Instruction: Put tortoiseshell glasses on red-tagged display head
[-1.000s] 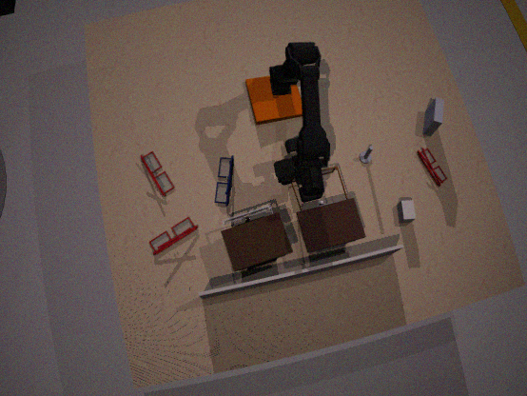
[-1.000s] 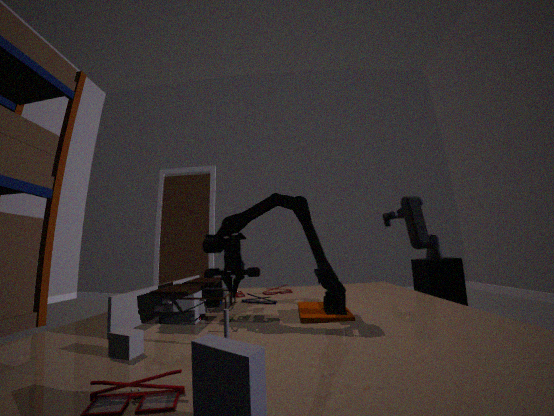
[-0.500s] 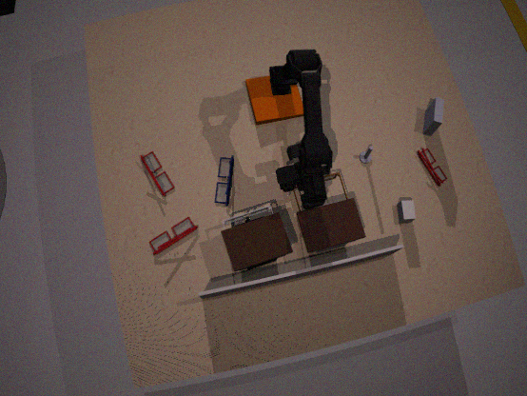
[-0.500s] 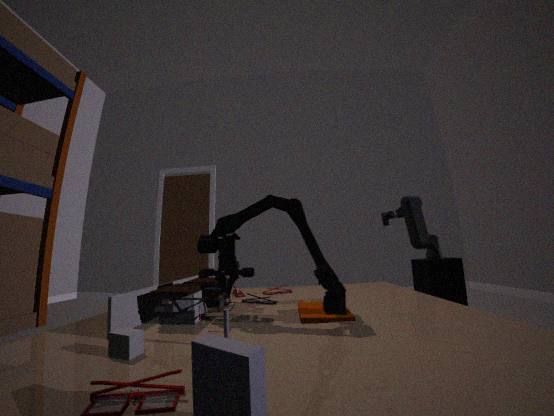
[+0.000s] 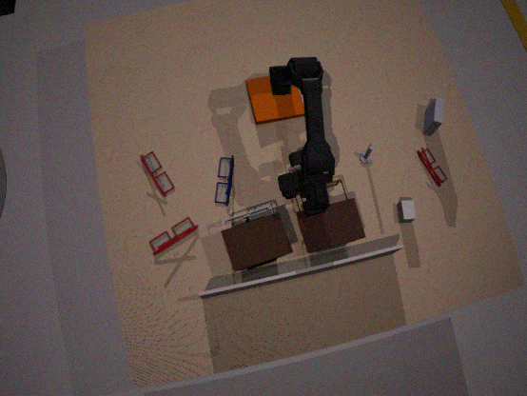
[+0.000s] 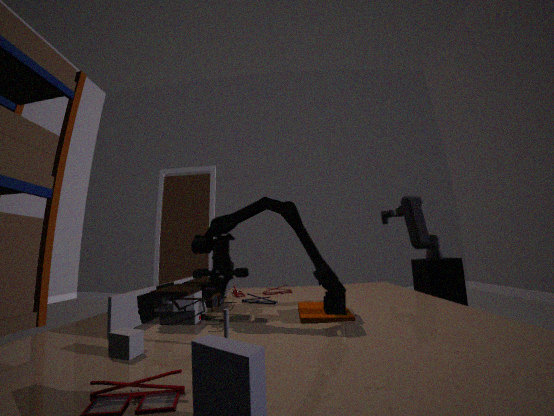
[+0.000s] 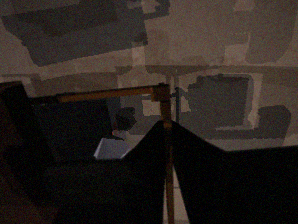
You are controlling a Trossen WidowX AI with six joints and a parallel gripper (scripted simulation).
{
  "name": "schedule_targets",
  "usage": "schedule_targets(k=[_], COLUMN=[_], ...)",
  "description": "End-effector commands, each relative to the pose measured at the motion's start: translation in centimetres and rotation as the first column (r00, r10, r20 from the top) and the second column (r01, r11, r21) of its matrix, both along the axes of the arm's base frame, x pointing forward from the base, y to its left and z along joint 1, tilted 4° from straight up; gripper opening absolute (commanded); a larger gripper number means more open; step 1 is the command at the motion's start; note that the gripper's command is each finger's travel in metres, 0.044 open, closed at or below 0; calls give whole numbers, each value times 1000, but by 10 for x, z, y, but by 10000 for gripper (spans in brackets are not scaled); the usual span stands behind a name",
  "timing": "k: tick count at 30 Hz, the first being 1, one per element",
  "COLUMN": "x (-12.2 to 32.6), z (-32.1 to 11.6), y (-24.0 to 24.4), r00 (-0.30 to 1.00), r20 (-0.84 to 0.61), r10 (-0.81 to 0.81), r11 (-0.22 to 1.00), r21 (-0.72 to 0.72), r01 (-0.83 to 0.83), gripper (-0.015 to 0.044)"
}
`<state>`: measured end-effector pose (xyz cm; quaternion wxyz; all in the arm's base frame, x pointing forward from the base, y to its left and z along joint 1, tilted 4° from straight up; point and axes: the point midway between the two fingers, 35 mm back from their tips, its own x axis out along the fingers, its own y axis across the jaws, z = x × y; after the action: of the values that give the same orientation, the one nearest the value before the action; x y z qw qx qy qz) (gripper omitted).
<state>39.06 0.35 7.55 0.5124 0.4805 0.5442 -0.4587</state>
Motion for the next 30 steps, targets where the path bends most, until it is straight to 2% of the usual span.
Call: schedule_targets(k=[1, 30], x=[8, 33], z=[2, 2], y=[2, 5], r00=[1000, 1000], r20=[4, 6], r10=[-6, -6], r11=[1000, 1000], r21=[6, 6], r01=[6, 6], gripper=[0, 0])
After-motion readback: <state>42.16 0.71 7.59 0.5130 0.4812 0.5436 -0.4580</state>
